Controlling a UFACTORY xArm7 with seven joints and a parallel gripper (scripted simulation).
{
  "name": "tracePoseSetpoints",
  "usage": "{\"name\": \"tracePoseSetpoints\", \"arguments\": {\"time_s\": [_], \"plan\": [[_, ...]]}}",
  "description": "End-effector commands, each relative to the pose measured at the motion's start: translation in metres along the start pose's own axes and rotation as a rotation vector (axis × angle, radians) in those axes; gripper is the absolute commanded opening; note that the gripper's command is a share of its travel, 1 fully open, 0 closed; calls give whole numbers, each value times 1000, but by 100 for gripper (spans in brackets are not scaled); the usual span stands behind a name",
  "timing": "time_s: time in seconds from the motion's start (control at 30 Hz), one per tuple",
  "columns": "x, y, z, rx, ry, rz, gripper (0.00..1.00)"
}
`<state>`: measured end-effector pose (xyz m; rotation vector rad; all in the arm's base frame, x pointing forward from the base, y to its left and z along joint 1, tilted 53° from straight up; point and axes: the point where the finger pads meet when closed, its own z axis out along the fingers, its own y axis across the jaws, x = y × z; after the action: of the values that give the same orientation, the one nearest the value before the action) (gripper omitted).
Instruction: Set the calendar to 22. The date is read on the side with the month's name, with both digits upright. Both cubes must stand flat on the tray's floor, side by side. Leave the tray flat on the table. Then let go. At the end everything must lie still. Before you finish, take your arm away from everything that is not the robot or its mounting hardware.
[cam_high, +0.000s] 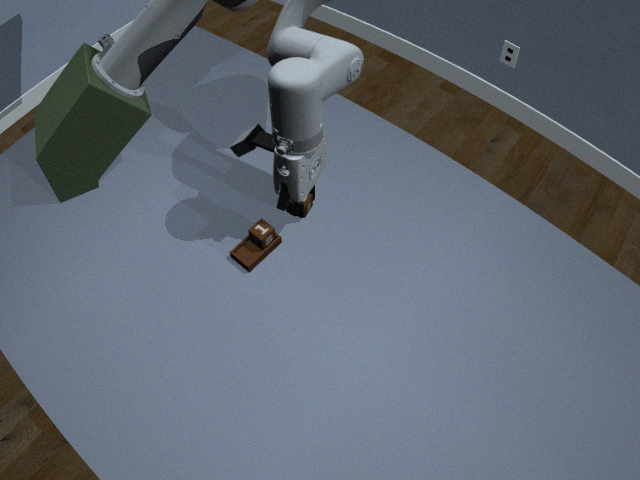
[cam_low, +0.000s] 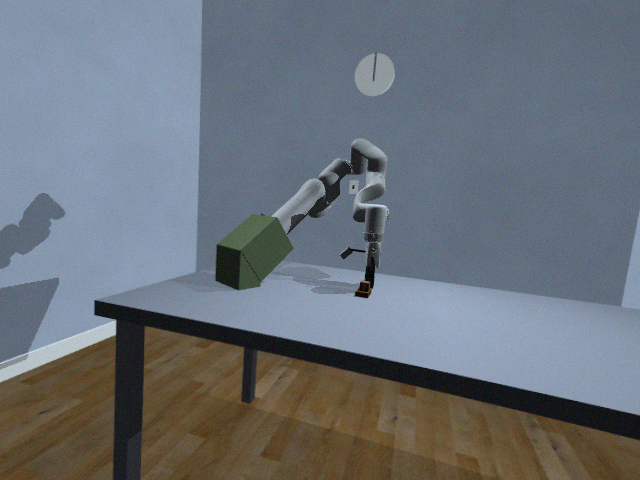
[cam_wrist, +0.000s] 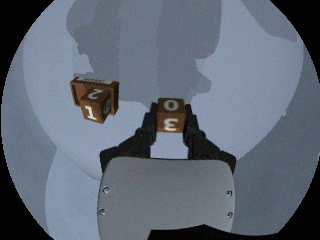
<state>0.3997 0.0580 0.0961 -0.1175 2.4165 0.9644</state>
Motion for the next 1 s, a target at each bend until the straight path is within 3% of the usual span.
{"name": "tracePoseSetpoints", "arguments": {"time_s": [0.0,0.47,0.63,0.7,0.97], "plan": [[-1,-1,-1,2,-2,1,29],[-1,-1,-5,2,-2,1,29],[-1,-1,-29,2,-2,1,29],[-1,-1,-29,2,-2,1,29],[-1,-1,-85,2,-2,1,29]]}}
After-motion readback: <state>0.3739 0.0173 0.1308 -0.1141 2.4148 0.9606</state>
